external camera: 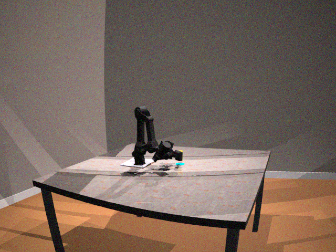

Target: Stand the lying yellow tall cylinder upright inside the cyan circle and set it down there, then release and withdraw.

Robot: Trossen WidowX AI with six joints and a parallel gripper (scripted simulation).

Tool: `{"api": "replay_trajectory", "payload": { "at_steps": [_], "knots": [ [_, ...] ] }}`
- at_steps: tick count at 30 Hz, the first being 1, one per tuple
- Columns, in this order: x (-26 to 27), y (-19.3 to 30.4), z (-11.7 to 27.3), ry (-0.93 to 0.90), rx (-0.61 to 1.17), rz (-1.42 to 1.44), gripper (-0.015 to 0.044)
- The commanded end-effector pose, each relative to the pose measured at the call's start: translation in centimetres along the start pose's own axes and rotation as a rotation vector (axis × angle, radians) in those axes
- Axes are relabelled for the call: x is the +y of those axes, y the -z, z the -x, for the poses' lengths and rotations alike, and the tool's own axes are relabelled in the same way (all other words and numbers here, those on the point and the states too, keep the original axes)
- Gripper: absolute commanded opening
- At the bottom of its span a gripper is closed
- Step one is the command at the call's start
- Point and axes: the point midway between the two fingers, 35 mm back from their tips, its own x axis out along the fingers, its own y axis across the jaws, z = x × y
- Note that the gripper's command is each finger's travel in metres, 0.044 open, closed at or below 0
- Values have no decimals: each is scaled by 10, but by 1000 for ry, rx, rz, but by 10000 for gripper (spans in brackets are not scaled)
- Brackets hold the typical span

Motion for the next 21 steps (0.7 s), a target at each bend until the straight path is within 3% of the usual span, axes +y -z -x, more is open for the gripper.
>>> {"api": "replay_trajectory", "payload": {
  "at_steps": [1, 21],
  "knots": [
    [2, 4, 0, -5, -4, 6, 105],
    [3, 24, -3, 0, 0, -1, 105]
  ]
}}
